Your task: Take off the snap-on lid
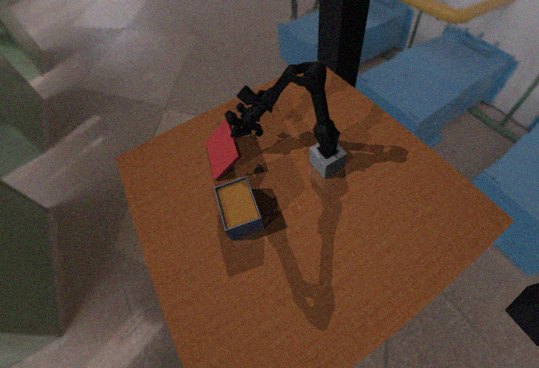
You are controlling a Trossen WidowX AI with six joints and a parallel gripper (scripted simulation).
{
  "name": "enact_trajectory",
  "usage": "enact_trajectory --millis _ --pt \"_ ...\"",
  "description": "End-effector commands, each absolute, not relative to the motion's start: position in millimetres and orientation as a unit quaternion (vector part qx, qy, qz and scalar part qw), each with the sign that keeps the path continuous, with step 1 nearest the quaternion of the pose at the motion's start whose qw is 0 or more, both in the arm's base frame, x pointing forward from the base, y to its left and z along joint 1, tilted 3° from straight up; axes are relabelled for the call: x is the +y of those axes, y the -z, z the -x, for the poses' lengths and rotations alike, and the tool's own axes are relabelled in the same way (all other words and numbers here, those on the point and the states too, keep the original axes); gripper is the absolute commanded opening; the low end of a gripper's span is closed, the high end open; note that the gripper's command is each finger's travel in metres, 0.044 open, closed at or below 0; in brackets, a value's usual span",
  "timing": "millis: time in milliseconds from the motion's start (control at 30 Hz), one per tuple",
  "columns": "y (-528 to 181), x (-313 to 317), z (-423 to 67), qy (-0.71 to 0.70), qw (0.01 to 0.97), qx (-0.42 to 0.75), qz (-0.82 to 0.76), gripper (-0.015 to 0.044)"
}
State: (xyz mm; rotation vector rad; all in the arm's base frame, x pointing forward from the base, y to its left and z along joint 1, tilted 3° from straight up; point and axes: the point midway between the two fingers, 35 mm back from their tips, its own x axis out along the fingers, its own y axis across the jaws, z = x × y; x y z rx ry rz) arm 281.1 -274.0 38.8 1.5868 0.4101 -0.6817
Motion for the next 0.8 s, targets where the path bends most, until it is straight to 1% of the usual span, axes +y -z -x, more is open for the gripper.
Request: enact_trajectory --millis 0,767 --pt "-35.1 -273.3 -281.4 0.296 0.631 0.179 -0.694 0.0" --pt "-16.5 -272.7 -281.5 0.296 0.631 0.179 -0.694 0.0"
